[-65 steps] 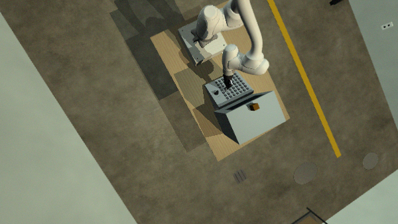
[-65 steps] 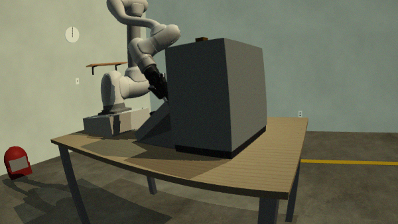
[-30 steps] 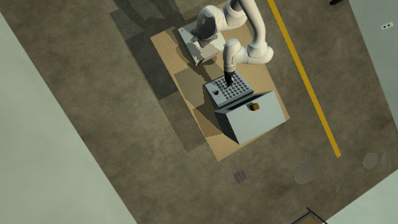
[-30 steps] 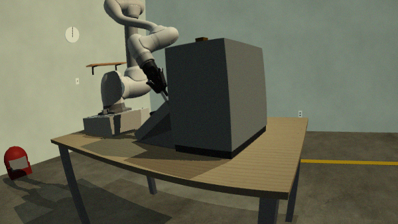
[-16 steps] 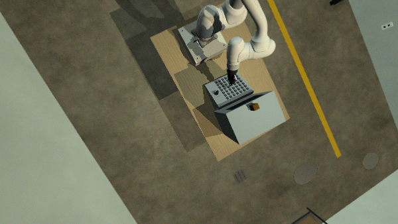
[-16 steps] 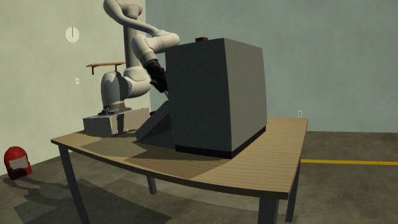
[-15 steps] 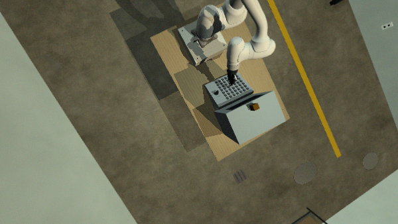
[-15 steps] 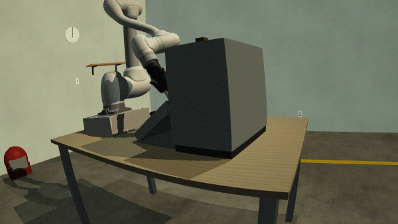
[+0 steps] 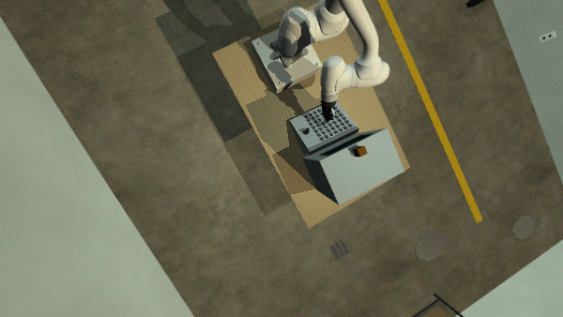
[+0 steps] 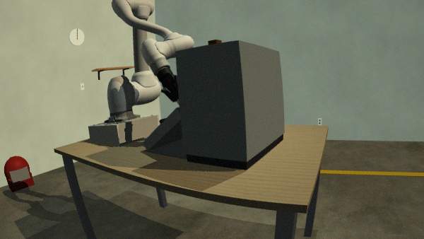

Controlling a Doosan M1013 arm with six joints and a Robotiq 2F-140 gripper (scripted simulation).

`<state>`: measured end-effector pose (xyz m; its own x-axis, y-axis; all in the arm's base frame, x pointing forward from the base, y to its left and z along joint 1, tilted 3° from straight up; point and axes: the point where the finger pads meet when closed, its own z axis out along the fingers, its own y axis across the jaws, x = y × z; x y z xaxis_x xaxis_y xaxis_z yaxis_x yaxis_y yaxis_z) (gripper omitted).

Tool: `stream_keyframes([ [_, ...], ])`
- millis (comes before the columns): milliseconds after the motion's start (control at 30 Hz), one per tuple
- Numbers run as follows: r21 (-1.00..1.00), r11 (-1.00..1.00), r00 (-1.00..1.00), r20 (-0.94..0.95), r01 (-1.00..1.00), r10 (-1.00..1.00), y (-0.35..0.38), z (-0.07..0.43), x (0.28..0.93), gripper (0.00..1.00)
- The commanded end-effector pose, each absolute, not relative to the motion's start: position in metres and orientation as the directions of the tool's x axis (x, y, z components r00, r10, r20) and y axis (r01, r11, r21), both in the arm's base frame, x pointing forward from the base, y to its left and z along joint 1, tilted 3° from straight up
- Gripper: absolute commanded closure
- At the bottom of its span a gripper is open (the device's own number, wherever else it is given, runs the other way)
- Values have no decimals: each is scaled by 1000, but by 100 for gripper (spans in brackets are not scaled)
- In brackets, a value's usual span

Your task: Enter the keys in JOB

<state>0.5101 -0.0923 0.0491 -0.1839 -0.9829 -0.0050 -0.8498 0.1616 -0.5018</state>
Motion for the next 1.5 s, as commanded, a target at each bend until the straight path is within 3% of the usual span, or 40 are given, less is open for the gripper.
stream_keyframes([
  [0, -502, 162, -184, -5, -850, -983, -93, 46, 512, 100],
  [1467, -502, 162, -184, -5, -850, -983, -93, 39, 516, 100],
])
